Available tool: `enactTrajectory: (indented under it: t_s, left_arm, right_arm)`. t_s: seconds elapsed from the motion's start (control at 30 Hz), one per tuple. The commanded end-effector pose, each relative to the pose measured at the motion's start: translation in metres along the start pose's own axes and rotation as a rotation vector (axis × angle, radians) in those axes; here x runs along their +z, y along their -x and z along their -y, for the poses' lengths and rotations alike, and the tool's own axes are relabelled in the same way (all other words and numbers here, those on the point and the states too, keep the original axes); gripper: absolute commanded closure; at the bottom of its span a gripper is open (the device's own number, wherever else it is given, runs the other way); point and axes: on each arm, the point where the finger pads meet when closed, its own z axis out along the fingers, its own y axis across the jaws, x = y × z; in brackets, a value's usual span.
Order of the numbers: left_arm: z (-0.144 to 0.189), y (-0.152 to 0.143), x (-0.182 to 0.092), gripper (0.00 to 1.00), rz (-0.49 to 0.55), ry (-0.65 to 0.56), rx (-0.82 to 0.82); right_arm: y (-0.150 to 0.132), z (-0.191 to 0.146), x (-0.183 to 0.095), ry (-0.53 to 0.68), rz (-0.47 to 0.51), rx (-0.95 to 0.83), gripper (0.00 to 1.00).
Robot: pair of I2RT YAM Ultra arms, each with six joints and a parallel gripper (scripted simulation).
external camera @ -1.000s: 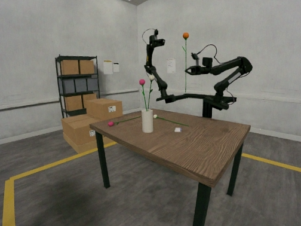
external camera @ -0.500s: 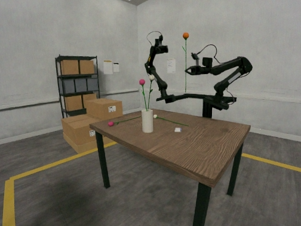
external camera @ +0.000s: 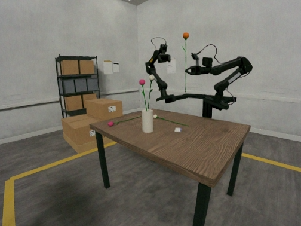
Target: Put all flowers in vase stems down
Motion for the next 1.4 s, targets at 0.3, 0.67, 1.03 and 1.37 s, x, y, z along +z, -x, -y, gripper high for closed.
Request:
enactTrajectory:
  t_s: [0.3, 0.67, 1.03, 1.37]
  left_arm:
    - [-0.007, 0.032, 0.000, 1.00, 0.080, 0.011, -0.046]
    - [-0.007, 0.032, 0.000, 1.00, 0.080, 0.011, -0.046]
    - [-0.005, 0.013, -0.003, 1.00, 0.053, 0.004, -0.030]
    - [0.001, 0.007, 0.000, 1.00, 0.035, -0.010, -0.022]
  right_arm:
    - [-0.023, 0.009, 0.016, -0.097, 0.002, 0.011, 0.30]
    - [-0.027, 0.010, 0.018, -0.108, -0.009, 0.004, 0.30]
    - [-0.027, 0.010, 0.018, -0.108, -0.009, 0.003, 0.30]
    - [-0.027, 0.010, 0.018, -0.108, -0.009, 0.003, 0.30]
